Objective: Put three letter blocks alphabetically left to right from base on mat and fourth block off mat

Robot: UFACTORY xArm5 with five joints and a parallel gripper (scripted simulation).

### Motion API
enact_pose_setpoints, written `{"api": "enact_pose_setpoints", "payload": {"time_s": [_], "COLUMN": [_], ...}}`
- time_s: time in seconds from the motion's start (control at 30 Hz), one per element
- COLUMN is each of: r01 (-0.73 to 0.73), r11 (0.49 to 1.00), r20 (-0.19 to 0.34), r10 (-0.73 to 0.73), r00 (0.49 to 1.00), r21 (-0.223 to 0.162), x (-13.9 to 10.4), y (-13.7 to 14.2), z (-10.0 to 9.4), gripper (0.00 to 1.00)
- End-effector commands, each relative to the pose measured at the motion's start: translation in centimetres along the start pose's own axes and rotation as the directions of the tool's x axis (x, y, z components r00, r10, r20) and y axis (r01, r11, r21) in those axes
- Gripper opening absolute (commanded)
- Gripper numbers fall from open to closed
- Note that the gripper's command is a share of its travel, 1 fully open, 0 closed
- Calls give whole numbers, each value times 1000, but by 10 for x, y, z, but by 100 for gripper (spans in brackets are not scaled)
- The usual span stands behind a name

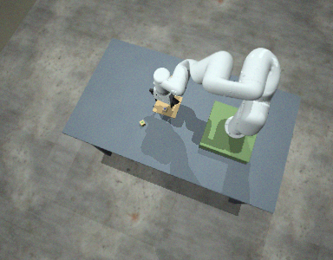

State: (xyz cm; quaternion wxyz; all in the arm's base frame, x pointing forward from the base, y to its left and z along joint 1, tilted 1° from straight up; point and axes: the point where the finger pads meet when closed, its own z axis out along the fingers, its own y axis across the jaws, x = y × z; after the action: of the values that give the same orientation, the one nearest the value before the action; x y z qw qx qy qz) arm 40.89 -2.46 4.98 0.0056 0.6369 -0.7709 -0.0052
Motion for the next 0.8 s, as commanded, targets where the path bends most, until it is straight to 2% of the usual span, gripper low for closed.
{"api": "enact_pose_setpoints", "payload": {"time_s": [0.0,0.13,0.17,0.27,0.57,0.6,0.77], "r01": [-139,-195,-274,-330,-531,-531,-531], "r11": [990,981,962,944,847,847,847], "r20": [1,2,2,2,3,3,3], "r10": [139,195,274,330,531,531,531], "r00": [990,981,962,944,847,847,847], "r21": [3,2,2,2,1,1,1], "x": [15,21,30,36,60,60,60], "y": [-2,-2,-2,-1,0,0,0], "z": [1,2,3,4,8,8,8], "gripper": [100,100,100,100,100,63,63]}}
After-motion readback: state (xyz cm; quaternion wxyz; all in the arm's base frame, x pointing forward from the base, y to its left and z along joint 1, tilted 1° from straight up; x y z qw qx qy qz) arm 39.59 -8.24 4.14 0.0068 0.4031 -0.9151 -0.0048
